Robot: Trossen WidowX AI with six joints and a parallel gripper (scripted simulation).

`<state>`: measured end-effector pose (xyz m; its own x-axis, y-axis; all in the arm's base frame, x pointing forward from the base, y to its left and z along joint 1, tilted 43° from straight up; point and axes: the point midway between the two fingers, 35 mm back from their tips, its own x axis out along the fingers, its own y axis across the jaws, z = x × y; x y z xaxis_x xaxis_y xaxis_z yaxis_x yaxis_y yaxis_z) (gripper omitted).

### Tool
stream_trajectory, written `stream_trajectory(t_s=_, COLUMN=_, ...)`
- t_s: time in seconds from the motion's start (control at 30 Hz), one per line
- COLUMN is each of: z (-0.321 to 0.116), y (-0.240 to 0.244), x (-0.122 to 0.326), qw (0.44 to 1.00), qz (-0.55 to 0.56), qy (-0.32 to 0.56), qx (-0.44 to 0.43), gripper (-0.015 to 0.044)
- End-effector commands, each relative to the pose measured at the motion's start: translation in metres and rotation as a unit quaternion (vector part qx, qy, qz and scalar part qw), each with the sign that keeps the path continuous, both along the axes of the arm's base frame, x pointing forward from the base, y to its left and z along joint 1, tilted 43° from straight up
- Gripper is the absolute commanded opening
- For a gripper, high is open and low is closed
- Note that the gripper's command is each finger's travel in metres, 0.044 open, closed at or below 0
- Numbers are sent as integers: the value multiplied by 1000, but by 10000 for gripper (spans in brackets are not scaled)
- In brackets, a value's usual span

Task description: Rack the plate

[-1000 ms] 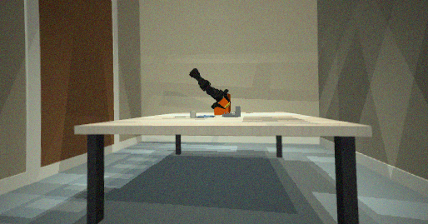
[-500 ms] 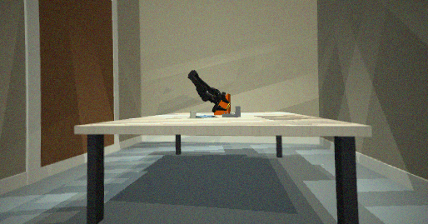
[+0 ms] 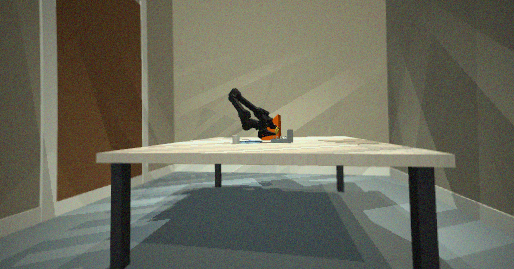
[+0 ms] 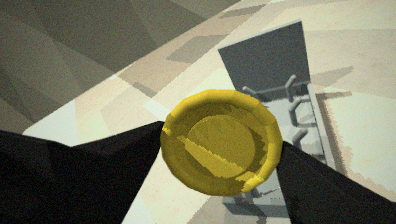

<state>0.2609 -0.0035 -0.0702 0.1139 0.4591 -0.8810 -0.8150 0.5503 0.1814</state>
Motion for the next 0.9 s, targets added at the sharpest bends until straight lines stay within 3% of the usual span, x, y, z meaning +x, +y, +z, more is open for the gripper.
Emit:
stream_trajectory(t_s=0.0, z=0, y=-2, x=-3, qw=999, qz=25, qy=-38, qx=17, gripper=0)
stream_trajectory(t_s=0.57, z=11, y=-21, x=-3, qw=956, qz=139, qy=-257, qx=31, gripper=0)
stream_trajectory(t_s=0.87, z=11, y=-21, x=-3, qw=953, qz=143, qy=-266, qx=29, gripper=0)
